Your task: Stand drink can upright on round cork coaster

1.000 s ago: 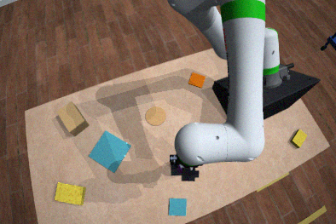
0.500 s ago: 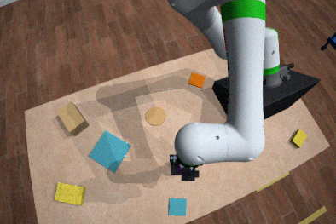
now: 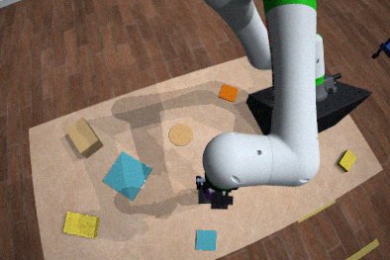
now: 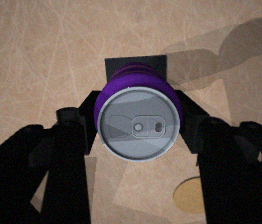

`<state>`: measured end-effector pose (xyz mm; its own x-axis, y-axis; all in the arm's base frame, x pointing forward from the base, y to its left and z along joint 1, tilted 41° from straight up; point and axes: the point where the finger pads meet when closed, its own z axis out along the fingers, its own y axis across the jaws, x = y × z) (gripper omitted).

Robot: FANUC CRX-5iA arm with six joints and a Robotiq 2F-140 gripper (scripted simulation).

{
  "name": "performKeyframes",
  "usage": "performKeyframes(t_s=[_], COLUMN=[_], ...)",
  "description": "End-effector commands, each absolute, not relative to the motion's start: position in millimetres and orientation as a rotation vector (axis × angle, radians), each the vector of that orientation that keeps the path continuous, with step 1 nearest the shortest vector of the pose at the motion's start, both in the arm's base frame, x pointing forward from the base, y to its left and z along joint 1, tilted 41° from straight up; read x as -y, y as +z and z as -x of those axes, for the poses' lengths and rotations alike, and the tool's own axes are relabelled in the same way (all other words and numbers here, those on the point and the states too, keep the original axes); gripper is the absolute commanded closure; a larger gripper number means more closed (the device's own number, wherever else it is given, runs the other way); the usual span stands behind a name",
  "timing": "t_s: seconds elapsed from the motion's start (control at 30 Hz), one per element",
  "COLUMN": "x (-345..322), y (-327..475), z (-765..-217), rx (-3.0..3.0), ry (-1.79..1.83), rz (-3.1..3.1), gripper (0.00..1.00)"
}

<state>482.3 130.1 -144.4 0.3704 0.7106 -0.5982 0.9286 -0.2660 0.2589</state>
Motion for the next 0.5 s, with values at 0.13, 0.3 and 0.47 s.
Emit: performKeyframes(t_s=[0.13, 0.3, 0.47], x=[-152, -155, -154], y=[-119, -116, -116], z=[-482, -481, -481], rx=[-1.411, -1.411, -1.411], ry=[-0.492, -0.492, -0.492], rz=[-2.060, -2.060, -2.060], gripper=[0.90, 0.90, 0.90])
